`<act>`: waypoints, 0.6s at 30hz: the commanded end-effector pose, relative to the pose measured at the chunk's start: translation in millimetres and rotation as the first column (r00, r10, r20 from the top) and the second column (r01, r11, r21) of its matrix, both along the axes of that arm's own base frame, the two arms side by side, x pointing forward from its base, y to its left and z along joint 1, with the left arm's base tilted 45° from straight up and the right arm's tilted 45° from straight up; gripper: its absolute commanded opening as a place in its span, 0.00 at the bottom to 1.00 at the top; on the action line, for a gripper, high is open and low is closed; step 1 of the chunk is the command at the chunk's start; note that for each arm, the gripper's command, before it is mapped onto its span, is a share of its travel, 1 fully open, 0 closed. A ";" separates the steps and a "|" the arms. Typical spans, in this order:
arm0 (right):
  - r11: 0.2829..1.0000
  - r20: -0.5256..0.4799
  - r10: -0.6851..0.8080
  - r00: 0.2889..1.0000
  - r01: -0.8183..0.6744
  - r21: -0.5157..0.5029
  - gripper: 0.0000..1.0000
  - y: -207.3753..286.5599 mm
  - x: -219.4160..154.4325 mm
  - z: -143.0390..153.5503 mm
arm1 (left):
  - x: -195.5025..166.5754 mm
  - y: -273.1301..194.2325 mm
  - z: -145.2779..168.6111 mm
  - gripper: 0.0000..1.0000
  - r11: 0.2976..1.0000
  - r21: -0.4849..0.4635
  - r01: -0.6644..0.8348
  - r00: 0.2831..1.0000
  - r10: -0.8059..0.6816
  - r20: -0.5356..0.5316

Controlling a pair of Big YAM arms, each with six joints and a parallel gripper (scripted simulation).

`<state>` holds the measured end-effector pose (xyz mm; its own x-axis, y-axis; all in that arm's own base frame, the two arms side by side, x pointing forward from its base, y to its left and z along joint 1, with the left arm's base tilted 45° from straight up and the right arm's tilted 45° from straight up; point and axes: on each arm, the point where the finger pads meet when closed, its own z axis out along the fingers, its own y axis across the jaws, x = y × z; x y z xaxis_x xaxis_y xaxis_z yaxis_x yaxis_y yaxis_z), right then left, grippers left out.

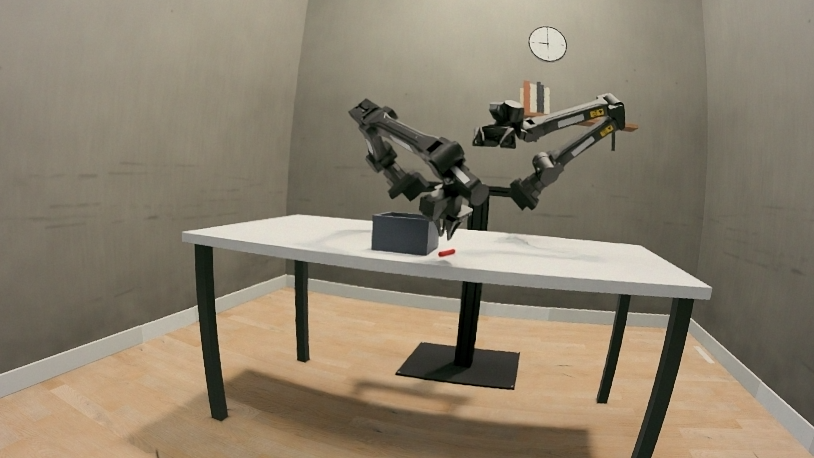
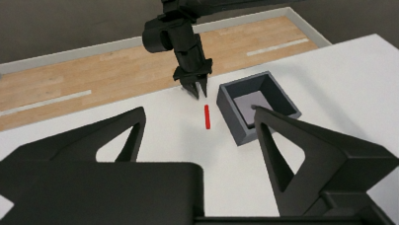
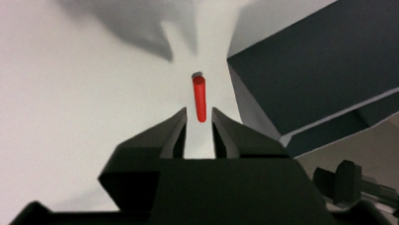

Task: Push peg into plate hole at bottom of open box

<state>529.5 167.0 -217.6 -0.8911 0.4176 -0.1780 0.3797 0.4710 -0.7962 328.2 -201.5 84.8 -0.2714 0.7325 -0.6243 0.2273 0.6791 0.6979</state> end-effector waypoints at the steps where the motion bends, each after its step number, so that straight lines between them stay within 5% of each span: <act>1: 1.000 -0.012 0.002 1.000 -0.002 -0.012 0.25 1.6 -2.1 -4.7 | 5.8 -7.9 8.5 1.00 1.000 -0.010 0.008 1.000 -0.008 0.017; 18: 1.000 -0.048 0.012 0.999 -0.012 0.001 0.25 -24.7 2.2 -1.3 | 5.8 -7.9 8.5 1.00 1.000 -0.010 0.008 1.000 -0.008 0.017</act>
